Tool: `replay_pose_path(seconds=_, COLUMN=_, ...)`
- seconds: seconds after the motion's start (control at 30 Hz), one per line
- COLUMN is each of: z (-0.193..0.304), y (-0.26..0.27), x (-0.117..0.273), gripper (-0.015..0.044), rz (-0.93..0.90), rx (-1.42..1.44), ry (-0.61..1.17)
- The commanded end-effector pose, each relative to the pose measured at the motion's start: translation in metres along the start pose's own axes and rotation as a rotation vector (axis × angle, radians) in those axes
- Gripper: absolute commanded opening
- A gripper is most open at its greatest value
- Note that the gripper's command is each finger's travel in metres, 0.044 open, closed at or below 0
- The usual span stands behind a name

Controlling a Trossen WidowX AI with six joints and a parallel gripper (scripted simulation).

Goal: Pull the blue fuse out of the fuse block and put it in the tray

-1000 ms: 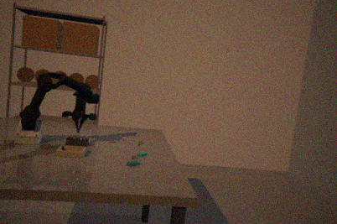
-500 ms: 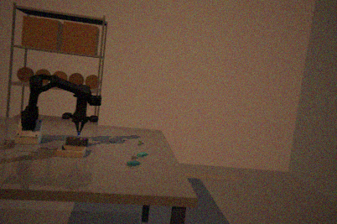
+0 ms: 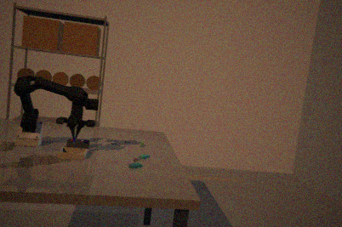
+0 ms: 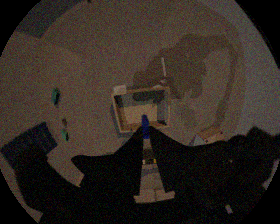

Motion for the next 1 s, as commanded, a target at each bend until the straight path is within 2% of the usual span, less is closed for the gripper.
replay_pose_path(seconds=0.0, z=-0.004, y=-0.002, x=0.001, gripper=0.0000, rz=-0.001, rx=0.010, ry=-0.005)
replay_pose_path(seconds=0.9, z=-0.004, y=-0.002, x=-0.039, gripper=0.0000, rz=-0.001, rx=0.010, ry=-0.007)
replay_pose_path(seconds=0.97, z=-0.005, y=-0.001, x=-0.036, gripper=0.0053, rz=-0.003, rx=0.002, ry=-0.009)
Point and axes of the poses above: the point midway between the two fingers, 35 mm back from their tips, its own x axis back along the fingers, its own y axis across the jaws, z = x × y, the point moved 5 cm from there along x, back along the fingers, and after that the axes turned 12 degrees about x, right-handed, at the moved point
